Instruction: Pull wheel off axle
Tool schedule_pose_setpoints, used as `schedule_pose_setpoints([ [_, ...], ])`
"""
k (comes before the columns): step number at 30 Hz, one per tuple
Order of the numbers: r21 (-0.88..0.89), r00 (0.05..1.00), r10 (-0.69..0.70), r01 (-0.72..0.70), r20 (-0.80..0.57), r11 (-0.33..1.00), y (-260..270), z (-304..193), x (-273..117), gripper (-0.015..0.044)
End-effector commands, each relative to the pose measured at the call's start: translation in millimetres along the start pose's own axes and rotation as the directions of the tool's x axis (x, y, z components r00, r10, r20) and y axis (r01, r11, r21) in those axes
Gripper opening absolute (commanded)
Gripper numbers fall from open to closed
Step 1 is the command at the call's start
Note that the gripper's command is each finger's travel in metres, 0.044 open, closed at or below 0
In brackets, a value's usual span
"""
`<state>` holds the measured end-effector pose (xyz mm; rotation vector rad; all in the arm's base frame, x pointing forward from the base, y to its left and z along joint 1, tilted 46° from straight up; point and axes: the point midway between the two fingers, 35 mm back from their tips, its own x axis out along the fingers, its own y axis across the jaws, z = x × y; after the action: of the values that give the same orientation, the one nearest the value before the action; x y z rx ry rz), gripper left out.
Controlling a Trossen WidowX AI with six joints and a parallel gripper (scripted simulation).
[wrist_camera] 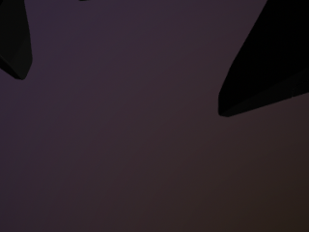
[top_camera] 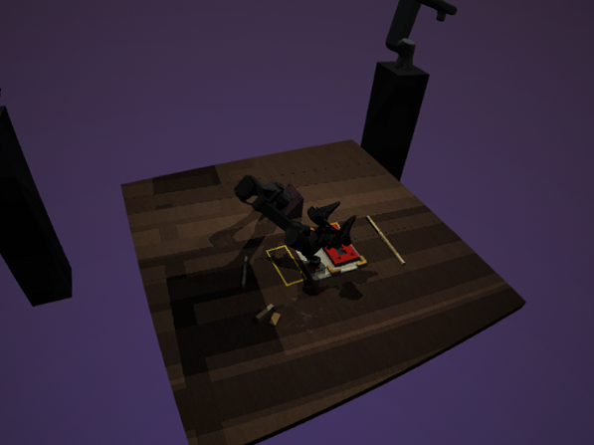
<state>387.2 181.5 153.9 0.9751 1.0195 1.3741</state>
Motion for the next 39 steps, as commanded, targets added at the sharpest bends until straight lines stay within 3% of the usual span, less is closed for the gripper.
schedule_pose_setpoints([
  [1,0.005,1.000,-0.002,0.002,0.007,1.000,-0.6,1.5,0.6,0.0374],
  [4,0.069,0.994,-0.041,0.034,0.106,0.997,-10.2,21.6,7.8,0.0300],
  [10,0.248,0.923,-0.247,0.176,0.294,0.953,-48.2,58.9,19.2,0.0300],
  [16,0.449,0.767,-0.546,0.380,0.336,0.809,-95.9,63.5,20.7,0.0300],
  [21,0.552,0.563,-0.783,0.578,0.264,0.601,-128.4,49.2,7.4,0.0300],
  [27,0.541,0.224,-0.969,0.805,0.099,0.242,-143.5,18.6,-28.4,0.0300],
  [31,0.464,0.007,-1.000,0.886,0.022,0.016,-139.0,5.1,-49.4,0.0300],
  [39,0.300,-0.268,-0.956,0.908,-0.120,-0.292,-120.9,-24.5,-77.4,0.0300],
])
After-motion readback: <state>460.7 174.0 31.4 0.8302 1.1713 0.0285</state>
